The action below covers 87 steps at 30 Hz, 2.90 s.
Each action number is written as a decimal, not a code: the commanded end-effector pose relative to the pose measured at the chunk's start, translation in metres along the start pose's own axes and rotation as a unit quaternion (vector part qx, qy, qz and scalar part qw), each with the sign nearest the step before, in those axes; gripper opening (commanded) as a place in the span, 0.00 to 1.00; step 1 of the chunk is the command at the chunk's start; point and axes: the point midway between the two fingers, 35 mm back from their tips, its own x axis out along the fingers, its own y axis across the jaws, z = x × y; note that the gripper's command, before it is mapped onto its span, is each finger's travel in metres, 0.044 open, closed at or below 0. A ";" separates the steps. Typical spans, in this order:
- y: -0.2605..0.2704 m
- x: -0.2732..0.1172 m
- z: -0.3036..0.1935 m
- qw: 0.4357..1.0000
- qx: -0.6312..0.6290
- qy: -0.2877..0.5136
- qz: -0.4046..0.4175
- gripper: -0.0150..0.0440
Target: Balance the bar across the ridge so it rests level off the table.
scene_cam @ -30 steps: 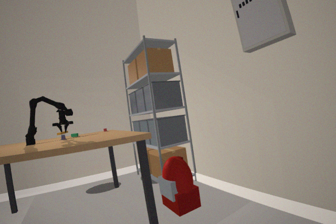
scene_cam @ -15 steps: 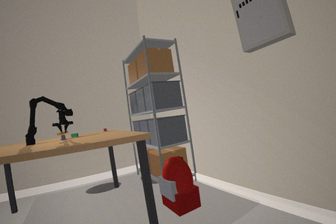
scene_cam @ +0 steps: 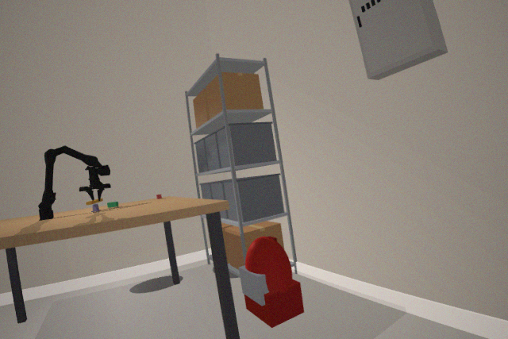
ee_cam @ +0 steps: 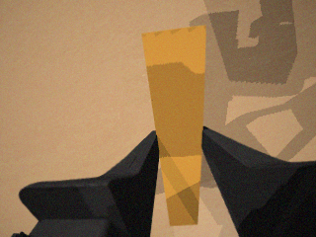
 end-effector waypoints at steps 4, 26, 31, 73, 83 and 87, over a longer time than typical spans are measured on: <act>0.000 0.001 0.000 1.000 0.001 -0.001 0.001 0.25; 0.000 0.003 0.000 1.000 0.001 -0.001 0.001 0.25; 0.000 0.003 0.000 1.000 0.001 -0.001 0.001 0.25; 0.000 0.007 0.000 1.000 0.001 -0.001 0.001 0.25; 0.000 0.007 0.000 1.000 0.001 -0.001 0.001 0.25; 0.000 0.008 0.000 1.000 0.001 -0.001 0.001 0.25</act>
